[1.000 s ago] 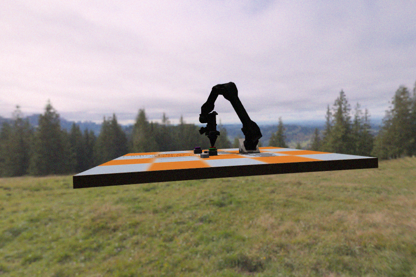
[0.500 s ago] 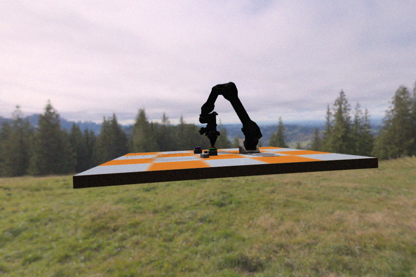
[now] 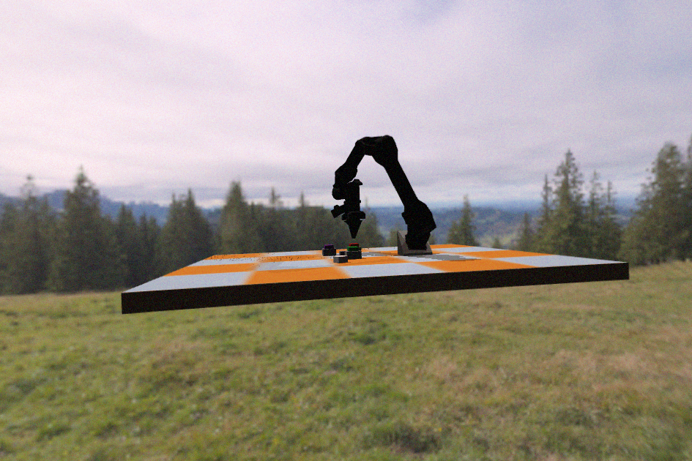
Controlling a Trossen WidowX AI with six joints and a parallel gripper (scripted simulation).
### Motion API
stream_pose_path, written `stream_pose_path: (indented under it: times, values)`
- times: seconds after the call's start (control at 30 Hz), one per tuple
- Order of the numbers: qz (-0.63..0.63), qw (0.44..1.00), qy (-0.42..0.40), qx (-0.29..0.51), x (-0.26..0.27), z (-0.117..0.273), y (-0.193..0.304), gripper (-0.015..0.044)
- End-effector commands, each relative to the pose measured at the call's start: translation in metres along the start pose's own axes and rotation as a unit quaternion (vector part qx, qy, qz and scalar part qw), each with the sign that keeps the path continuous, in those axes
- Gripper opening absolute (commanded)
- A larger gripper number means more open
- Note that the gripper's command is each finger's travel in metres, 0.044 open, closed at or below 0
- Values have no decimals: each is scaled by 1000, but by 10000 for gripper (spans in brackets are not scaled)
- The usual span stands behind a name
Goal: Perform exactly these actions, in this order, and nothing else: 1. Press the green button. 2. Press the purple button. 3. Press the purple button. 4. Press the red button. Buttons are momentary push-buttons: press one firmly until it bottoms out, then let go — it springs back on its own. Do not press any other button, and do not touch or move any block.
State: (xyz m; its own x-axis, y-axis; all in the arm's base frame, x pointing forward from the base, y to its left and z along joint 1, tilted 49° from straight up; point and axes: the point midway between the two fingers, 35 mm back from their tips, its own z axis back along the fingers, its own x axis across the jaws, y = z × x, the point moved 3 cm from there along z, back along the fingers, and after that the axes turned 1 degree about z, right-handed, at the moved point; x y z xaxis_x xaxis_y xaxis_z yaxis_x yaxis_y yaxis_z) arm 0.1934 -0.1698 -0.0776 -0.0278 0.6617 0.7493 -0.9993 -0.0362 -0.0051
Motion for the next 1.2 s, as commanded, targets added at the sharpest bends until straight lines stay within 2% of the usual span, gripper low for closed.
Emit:
stream_pose_path:
  times: [0.0, 0.23, 0.47, 0.63, 0.83, 1.17]
  values:
    - [4, 1000, 4, 3, 3, 8, -2, 46]
    - [-16, 999, 35, -22, 91, 47, -59, 230]
    - [-25, 998, 38, -50, 200, 66, -86, 400]
    - [-27, 997, 23, -65, 280, 69, -81, 400]
    - [-26, 997, -8, -73, 366, 67, -52, 400]
    - [-26, 997, -10, -73, 371, 67, -49, 400]
